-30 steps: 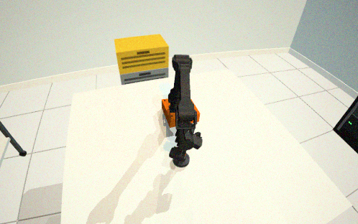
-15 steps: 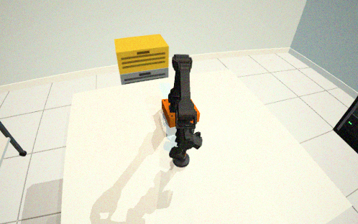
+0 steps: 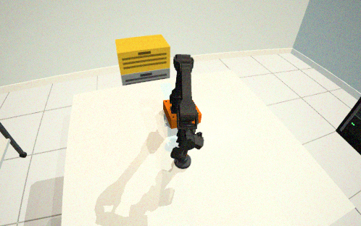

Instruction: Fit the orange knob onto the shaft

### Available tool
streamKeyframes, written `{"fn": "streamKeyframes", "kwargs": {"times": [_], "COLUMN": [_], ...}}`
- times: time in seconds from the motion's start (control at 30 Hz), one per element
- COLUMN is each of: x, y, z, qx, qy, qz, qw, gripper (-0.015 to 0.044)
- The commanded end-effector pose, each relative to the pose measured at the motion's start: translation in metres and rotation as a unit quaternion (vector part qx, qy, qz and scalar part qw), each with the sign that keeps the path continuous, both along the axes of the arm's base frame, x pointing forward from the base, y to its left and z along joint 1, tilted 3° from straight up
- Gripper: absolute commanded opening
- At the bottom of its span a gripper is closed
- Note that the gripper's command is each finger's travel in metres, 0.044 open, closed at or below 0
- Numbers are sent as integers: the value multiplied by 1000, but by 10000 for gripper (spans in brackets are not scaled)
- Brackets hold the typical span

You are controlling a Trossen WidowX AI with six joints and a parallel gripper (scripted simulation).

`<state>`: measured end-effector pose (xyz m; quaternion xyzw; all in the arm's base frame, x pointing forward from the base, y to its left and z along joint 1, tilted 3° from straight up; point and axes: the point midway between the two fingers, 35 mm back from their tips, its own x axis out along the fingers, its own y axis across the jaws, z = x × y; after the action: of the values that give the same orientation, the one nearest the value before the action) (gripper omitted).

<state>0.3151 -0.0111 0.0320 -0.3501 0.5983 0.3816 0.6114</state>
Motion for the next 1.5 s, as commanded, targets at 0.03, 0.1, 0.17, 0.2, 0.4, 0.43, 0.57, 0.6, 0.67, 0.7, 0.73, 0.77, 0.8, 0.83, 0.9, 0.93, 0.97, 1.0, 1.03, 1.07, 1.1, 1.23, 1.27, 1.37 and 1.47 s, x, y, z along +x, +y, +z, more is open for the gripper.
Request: {"fn": "streamKeyframes", "kwargs": {"times": [0.03,0.1,0.17,0.2,0.4,0.43,0.57,0.6,0.67,0.7,0.73,0.77,0.8,0.83,0.9,0.93,0.97,1.0,1.03,1.07,1.1,1.23,1.27,1.37,1.47], "x": [1,1,2,3,6,7,9,10,10,10,10,9,9,9,9,9,8,8,8,8,8,8,7,7,6], "y": [-1,-1,-1,-1,-1,-1,-1,-1,-1,-1,-1,-1,0,-1,-1,-1,0,0,0,0,0,-1,-1,-1,-1], "z": [4,4,3,3,1,1,2,3,-1,-1,-1,-2,-2,-1,-1,-1,-2,-2,-2,-2,-2,0,2,3,4], "qx": [-2,-1,-1,-1,-1,-1,-1,-1,-1,-1,-1,-1,-1,-1,-1,-1,-1,-1,-1,-1,-1,-1,-1,-1,-1], "qy": [-4,-6,-7,-7,-7,-7,-7,-7,-7,-7,-7,-7,-7,-7,-7,-7,-7,-7,-7,-7,-7,-7,-7,-7,-8], "qz": [43,84,105,105,105,105,105,105,105,105,105,105,105,105,105,105,105,105,105,105,105,105,105,105,131], "qw": [999,996,994,994,994,994,994,994,994,994,994,994,994,994,994,994,994,994,994,994,994,994,994,994,991], "gripper": [0,0,0,0,0,0,0,0,0,0,0,0,0,0,0,0,0,0,0,0,0,0,0,0,0]}}
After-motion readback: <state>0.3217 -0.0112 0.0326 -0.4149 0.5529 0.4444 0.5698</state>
